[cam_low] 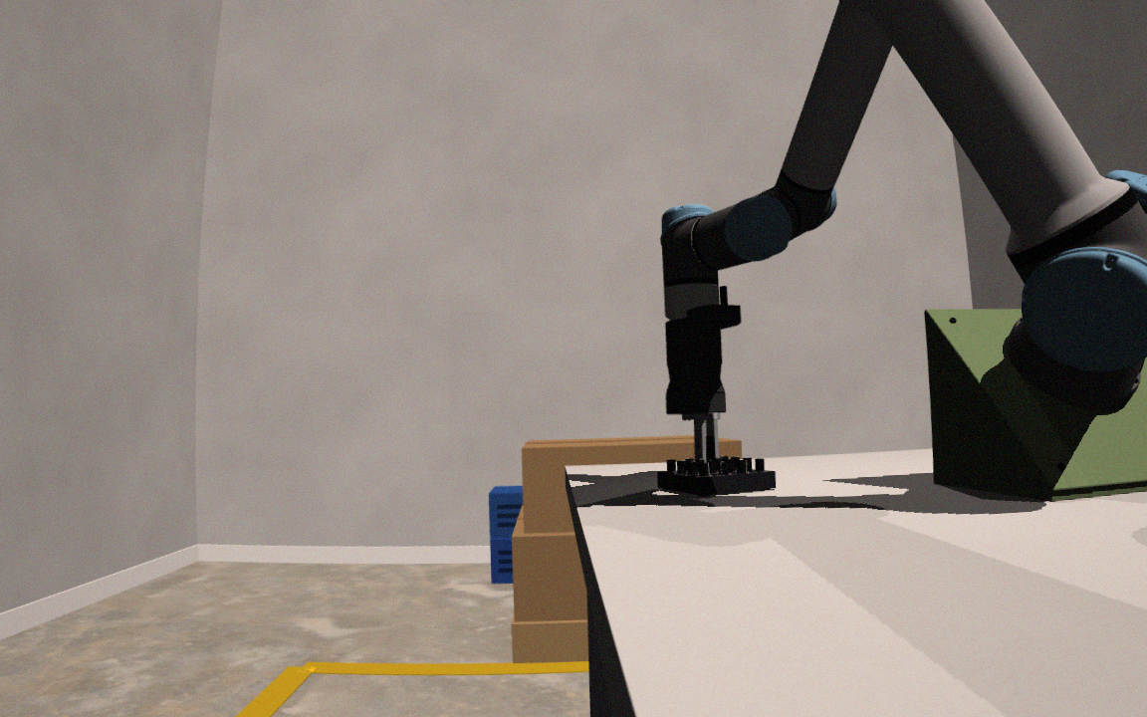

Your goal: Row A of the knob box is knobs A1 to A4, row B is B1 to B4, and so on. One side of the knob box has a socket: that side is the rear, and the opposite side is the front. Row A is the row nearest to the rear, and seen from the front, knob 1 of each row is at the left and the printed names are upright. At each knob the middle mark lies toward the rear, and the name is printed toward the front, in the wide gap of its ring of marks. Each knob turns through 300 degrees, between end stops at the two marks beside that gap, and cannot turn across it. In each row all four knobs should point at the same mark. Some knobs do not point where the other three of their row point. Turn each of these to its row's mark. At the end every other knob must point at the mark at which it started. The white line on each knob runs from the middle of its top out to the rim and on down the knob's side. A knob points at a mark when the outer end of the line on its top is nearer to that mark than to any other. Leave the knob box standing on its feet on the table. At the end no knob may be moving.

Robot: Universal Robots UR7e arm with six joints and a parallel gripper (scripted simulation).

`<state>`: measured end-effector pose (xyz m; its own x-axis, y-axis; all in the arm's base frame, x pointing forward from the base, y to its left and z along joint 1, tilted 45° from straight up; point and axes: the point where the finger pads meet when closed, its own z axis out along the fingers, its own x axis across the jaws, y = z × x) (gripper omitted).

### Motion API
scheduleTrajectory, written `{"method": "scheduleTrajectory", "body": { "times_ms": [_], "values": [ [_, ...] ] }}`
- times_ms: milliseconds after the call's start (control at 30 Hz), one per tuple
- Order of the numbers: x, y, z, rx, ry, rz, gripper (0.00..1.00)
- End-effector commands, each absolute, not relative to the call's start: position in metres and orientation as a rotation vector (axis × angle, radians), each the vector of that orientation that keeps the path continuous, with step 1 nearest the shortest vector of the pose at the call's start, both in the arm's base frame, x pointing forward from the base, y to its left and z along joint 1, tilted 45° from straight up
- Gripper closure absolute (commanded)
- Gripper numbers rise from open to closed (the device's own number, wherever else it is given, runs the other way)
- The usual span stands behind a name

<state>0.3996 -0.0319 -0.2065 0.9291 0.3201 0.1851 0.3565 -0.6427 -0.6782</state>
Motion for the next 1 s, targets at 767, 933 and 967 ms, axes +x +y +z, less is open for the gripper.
{"method": "scheduleTrajectory", "body": {
  "times_ms": [767, 933, 967],
  "values": [
    [0.3994, -0.0307, -0.2067, -2.290, -0.574, -0.101, 0.70],
    [0.3994, -0.0307, -0.2067, -2.290, -0.573, -0.100, 0.70],
    [0.3994, -0.0307, -0.2067, -2.290, -0.573, -0.100, 0.70]
  ]
}}
